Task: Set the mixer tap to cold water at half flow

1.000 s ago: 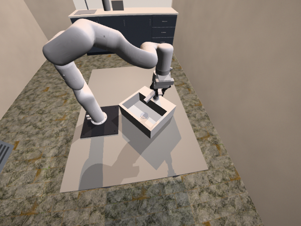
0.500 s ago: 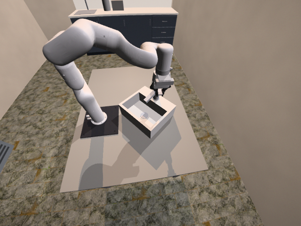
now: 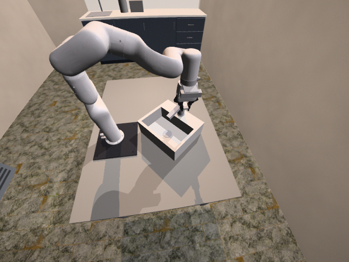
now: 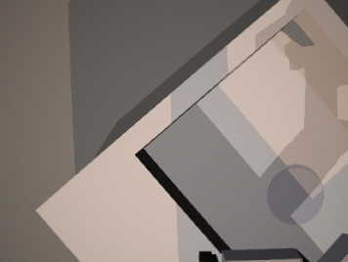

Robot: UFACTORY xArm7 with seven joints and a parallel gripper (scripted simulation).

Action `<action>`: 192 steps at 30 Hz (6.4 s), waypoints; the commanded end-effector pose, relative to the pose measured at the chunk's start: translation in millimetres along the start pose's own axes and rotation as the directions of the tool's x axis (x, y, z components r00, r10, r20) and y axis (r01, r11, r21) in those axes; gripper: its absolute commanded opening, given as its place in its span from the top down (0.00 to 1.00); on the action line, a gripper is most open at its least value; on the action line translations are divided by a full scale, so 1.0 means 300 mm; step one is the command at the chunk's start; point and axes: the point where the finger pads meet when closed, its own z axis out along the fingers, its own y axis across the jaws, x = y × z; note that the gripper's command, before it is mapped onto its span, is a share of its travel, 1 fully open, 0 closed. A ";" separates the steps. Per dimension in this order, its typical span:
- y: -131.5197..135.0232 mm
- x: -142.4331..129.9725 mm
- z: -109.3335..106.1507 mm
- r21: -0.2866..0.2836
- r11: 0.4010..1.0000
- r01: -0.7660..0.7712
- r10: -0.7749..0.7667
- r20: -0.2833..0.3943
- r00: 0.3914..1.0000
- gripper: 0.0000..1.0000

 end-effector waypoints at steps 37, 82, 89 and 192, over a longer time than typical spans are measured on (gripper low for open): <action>-0.005 -0.012 -0.041 0.008 1.000 0.001 -0.001 0.001 1.000 0.34; -0.004 -0.011 -0.138 0.008 1.000 0.001 -0.001 0.001 1.000 0.34; -0.003 -0.011 -0.205 0.008 1.000 0.001 -0.001 0.001 1.000 0.34; -0.003 -0.011 -0.274 0.008 1.000 0.001 -0.001 0.001 1.000 1.00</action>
